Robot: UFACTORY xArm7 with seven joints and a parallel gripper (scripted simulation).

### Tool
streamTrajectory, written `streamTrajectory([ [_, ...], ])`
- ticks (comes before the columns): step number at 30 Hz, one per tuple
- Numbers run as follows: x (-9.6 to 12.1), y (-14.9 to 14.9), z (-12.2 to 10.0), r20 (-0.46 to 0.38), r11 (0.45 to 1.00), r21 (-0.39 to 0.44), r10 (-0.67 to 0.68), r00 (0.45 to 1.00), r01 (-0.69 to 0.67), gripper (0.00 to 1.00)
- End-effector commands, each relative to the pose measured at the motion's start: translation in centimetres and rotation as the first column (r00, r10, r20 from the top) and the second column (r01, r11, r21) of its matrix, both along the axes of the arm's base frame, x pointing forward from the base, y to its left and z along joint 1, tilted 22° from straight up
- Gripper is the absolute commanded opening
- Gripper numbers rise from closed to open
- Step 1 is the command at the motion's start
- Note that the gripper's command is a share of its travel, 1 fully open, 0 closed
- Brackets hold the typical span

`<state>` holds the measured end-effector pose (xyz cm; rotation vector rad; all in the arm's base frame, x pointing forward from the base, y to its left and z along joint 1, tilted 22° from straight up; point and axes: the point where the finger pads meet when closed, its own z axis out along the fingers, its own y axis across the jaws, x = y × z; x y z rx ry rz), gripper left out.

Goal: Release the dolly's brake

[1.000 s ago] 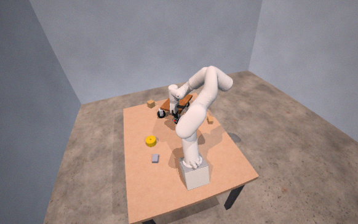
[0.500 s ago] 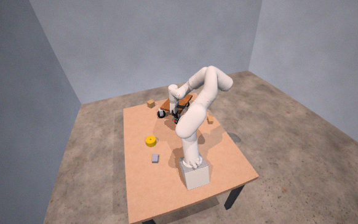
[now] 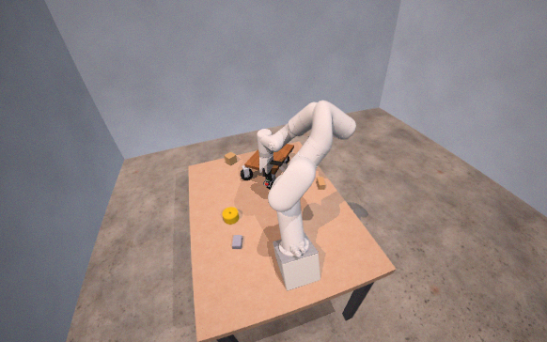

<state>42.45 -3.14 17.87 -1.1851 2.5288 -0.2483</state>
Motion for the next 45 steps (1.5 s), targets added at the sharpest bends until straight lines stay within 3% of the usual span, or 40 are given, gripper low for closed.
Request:
streamTrajectory([
  [1, 0.1, 0.0, 0.1, 0.002, 1.0, 0.0, 0.0, 1.0, 0.0, 0.0],
  [45, 0.5, 0.0, -1.0, 0.002, 1.0, 0.0, 0.0, 1.0, 0.0, 0.0],
])
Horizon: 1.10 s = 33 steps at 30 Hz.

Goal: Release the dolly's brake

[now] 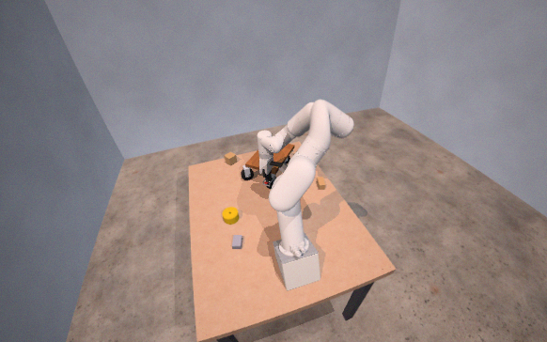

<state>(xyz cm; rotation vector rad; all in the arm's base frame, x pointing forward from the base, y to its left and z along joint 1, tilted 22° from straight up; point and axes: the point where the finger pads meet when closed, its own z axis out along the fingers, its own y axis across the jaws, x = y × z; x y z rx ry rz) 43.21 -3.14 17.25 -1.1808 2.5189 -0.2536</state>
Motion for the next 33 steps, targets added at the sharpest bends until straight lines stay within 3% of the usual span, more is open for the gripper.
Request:
streamTrajectory([
  [1, -0.2, 0.0, -0.4, -0.009, 1.0, -0.001, 0.0, 1.0, 0.0, 0.0],
  [18, -0.4, 0.0, 0.0, -0.009, 1.0, -0.001, 0.0, 1.0, 0.0, 0.0],
  [25, -0.9, 0.0, 1.3, -0.009, 1.0, -0.001, 0.0, 1.0, 0.0, 0.0],
  [33, -2.3, 0.1, 4.7, -0.009, 1.0, -0.001, 0.0, 1.0, 0.0, 0.0],
])
